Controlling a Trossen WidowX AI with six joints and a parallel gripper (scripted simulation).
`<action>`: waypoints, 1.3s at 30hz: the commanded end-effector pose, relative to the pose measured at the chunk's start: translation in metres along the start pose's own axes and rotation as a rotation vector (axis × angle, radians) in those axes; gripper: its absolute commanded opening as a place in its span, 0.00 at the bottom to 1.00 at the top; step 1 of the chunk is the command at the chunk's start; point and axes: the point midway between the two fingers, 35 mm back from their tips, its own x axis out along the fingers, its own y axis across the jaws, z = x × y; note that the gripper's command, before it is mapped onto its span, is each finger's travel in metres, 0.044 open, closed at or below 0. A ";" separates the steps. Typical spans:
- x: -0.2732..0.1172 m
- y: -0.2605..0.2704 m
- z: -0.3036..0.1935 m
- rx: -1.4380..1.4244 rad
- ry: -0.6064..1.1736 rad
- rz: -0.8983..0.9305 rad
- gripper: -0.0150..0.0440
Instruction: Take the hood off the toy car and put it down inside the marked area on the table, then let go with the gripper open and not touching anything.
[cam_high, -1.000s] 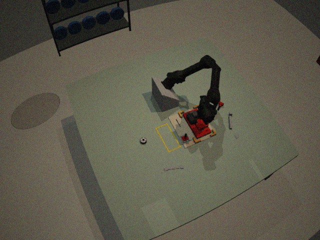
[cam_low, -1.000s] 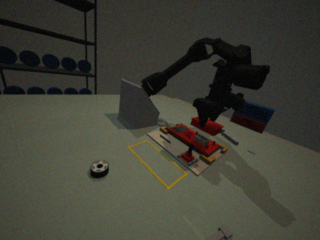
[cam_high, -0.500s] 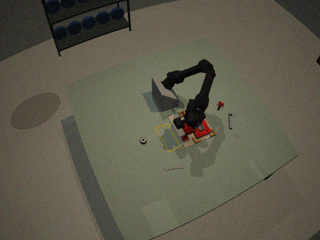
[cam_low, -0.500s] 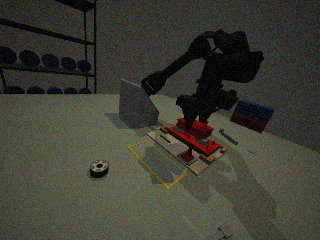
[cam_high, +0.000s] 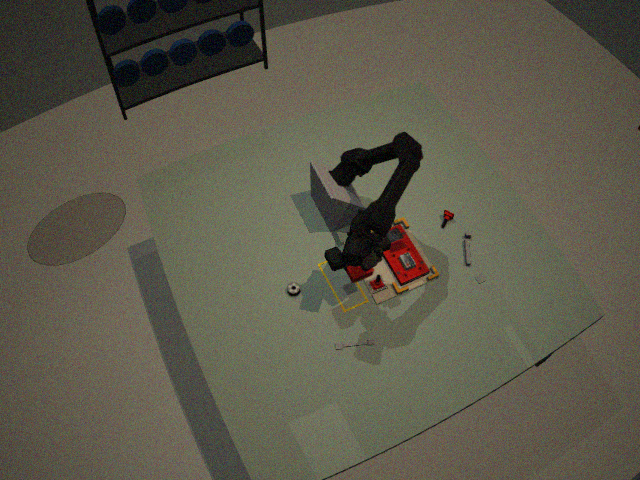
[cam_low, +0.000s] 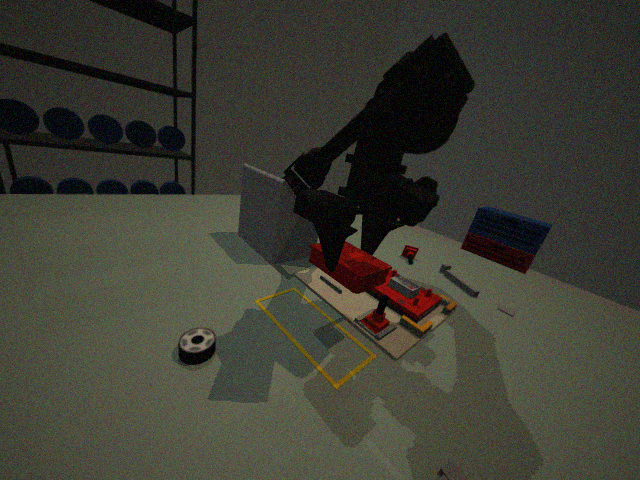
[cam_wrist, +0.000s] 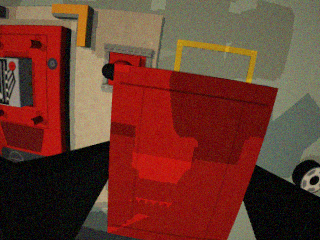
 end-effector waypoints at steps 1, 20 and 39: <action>0.000 -0.022 -0.008 -0.008 -0.001 0.001 0.25; 0.009 -0.034 -0.013 -0.010 -0.001 0.006 0.25; 0.022 -0.035 -0.013 -0.010 -0.001 0.005 0.25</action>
